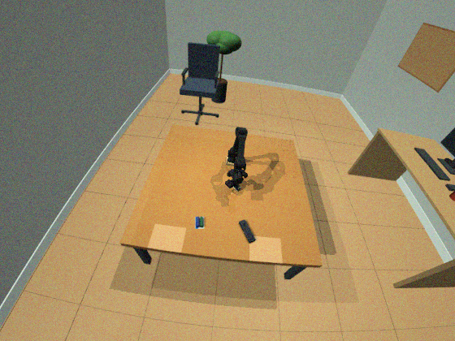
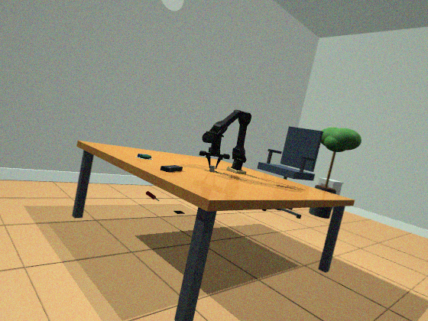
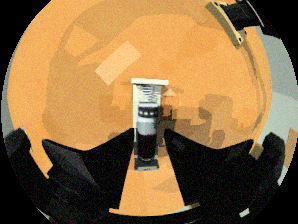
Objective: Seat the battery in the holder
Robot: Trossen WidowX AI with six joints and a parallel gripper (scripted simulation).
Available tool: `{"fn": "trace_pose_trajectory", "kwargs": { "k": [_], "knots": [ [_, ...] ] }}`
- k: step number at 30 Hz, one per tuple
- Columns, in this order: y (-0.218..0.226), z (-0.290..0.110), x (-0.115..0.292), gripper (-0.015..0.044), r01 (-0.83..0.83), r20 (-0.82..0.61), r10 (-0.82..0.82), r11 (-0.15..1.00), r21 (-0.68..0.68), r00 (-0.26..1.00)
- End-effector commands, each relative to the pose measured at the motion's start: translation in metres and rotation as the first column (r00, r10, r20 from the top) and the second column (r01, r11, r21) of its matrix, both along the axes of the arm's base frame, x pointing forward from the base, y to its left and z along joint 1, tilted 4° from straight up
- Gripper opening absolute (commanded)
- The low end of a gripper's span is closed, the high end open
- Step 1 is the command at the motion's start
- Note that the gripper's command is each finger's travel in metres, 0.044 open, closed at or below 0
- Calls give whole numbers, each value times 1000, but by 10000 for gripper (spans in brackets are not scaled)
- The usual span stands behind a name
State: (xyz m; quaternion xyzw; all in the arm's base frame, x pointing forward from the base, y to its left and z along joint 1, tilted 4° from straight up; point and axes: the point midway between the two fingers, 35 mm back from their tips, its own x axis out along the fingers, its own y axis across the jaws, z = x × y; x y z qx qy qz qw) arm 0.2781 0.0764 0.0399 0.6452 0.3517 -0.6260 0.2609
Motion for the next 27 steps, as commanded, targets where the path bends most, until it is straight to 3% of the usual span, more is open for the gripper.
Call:
{"fn": "trace_pose_trajectory", "kwargs": {
  "k": [1,5,16,27],
  "knots": [
    [0,7,3,166,-2,12,2,1000,2,1000],
    [0,7,3,166,-2,12,2,1000,2,1000],
    [-6,80,-2,440,-2,12,2,1000,2,1000],
    [-6,81,-2,440,-2,12,2,1000,2,1000]
  ]
}}
